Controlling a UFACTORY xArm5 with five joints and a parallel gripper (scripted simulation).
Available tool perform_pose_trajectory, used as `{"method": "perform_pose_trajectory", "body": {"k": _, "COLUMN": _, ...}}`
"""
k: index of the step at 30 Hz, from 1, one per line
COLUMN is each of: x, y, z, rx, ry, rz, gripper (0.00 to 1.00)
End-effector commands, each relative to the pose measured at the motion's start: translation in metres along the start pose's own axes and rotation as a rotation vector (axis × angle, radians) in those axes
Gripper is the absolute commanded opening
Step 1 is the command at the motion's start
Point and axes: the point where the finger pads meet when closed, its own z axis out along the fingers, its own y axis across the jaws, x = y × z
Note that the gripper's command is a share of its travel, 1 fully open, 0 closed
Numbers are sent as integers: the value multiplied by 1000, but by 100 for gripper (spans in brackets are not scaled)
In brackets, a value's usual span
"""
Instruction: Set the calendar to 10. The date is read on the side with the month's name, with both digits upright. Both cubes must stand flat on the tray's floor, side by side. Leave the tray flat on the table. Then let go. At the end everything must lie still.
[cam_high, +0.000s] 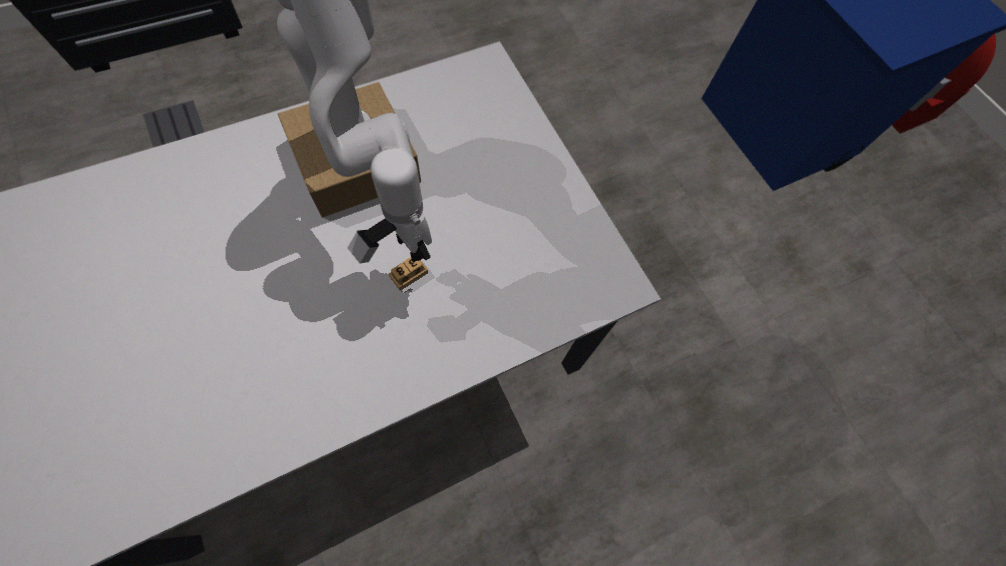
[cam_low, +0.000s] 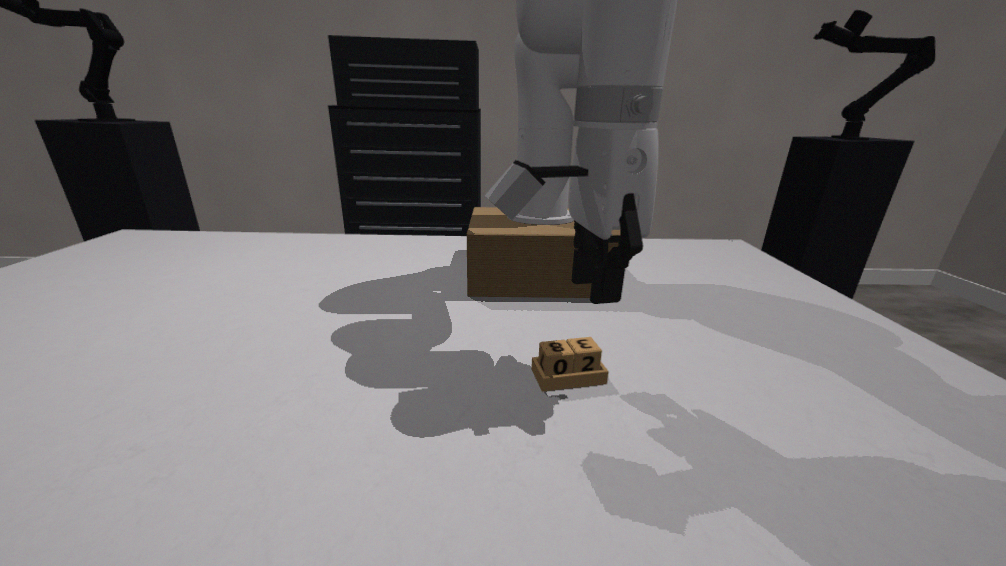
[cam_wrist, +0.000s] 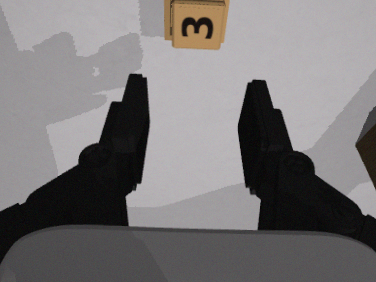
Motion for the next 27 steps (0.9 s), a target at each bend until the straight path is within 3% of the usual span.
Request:
{"method": "perform_pose_trajectory", "body": {"k": 1, "x": 0, "y": 0, "z": -4, "rx": 1, "ry": 0, "rz": 0, "gripper": 49}}
{"method": "perform_pose_trajectory", "body": {"k": 2, "x": 0, "y": 0, "z": -4, "rx": 1, "ry": 0, "rz": 0, "gripper": 49}}
{"method": "perform_pose_trajectory", "body": {"k": 3, "x": 0, "y": 0, "z": -4, "rx": 1, "ry": 0, "rz": 0, "gripper": 100}}
{"method": "perform_pose_trajectory", "body": {"k": 27, "x": 0, "y": 0, "z": -4, "rx": 1, "ry": 0, "rz": 3, "gripper": 100}}
